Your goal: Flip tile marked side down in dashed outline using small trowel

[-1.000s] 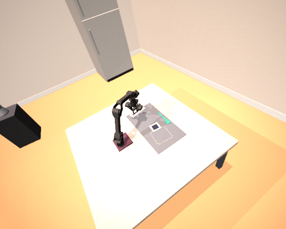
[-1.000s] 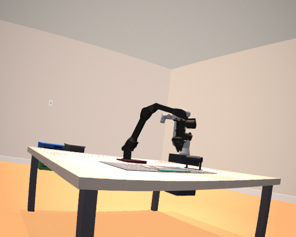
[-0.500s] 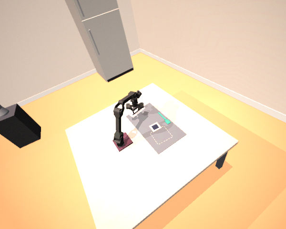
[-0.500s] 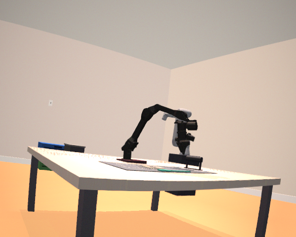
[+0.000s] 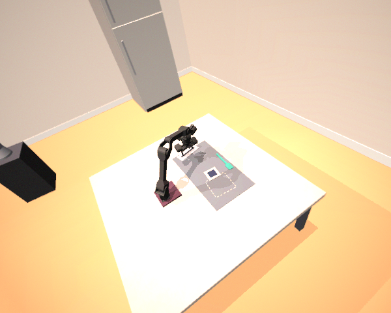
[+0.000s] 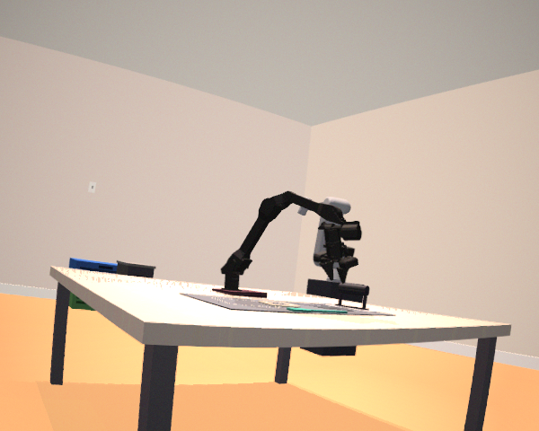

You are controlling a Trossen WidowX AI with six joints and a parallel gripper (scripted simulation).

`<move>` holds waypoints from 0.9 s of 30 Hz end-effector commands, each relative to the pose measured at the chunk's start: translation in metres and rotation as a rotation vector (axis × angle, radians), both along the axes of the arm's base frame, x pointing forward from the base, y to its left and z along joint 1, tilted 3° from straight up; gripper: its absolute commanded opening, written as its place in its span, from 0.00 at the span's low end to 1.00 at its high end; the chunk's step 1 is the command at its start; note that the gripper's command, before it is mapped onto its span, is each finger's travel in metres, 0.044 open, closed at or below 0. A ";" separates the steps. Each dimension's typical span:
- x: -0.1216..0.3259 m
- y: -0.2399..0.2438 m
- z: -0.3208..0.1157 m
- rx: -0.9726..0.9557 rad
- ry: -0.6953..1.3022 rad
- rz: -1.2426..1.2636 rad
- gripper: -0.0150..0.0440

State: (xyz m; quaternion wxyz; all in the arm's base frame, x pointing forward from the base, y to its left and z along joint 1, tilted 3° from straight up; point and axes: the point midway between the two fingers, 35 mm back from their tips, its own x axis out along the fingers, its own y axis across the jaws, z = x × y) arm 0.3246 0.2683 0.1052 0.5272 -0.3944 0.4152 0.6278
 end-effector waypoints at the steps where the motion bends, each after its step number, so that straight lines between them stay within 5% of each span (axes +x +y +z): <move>1: 0.004 0.004 -0.001 0.046 -0.029 0.096 0.76; 27: 0.028 0.020 -0.011 0.384 -0.365 0.826 0.76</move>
